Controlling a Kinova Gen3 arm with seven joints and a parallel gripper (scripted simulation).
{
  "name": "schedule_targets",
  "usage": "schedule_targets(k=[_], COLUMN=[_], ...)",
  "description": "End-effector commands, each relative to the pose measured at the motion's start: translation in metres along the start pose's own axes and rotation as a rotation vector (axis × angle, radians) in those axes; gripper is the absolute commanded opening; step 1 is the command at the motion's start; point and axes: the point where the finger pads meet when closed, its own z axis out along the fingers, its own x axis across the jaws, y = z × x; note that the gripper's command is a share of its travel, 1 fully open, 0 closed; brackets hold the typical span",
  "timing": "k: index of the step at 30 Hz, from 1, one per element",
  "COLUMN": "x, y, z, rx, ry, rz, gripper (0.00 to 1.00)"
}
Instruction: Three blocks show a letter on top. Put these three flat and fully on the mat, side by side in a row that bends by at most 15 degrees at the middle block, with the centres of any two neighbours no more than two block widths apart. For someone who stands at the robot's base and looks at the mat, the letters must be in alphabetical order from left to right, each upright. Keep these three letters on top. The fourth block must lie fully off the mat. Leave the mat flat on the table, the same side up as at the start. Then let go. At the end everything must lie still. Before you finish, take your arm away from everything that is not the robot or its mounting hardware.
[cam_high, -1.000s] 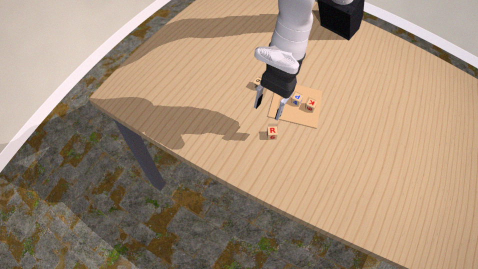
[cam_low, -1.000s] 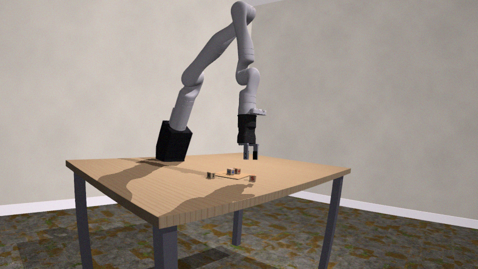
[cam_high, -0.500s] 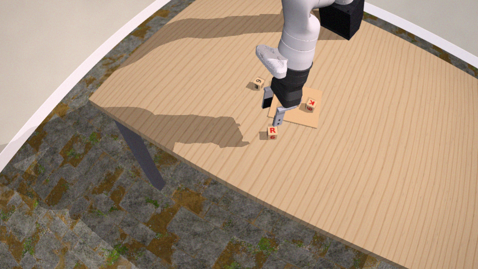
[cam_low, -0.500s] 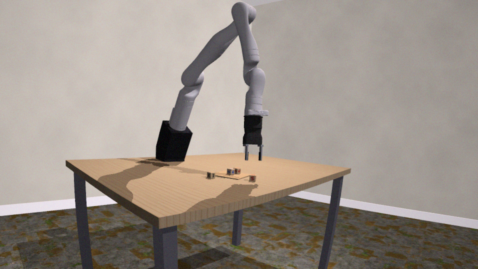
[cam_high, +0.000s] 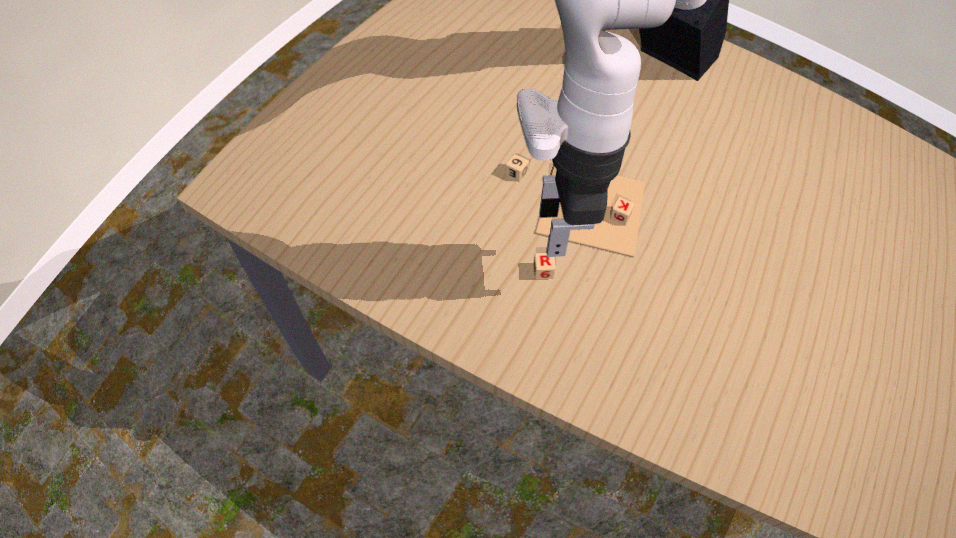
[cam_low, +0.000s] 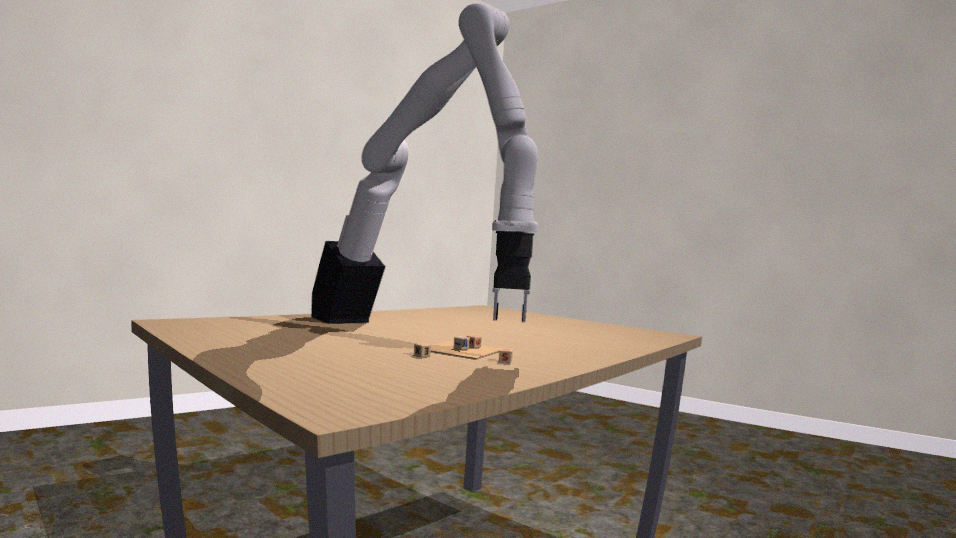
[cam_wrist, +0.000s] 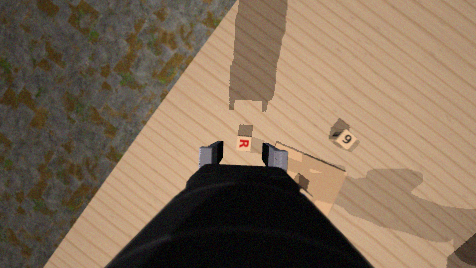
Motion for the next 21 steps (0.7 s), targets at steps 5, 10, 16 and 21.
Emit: schedule_targets(k=[5,10,16,21], x=[0.0031,0.0031,0.0031,0.0031], y=[-0.0035,-0.0034,-0.0034,-0.0034], z=[0.0012,0.0012,0.0012,0.0012], rx=[-0.011,-0.012,-0.012,-0.012], ry=[0.012,0.012,0.012,0.012], rz=[0.052,0.055,0.055,0.055], gripper=[1.0,1.0,1.0,1.0])
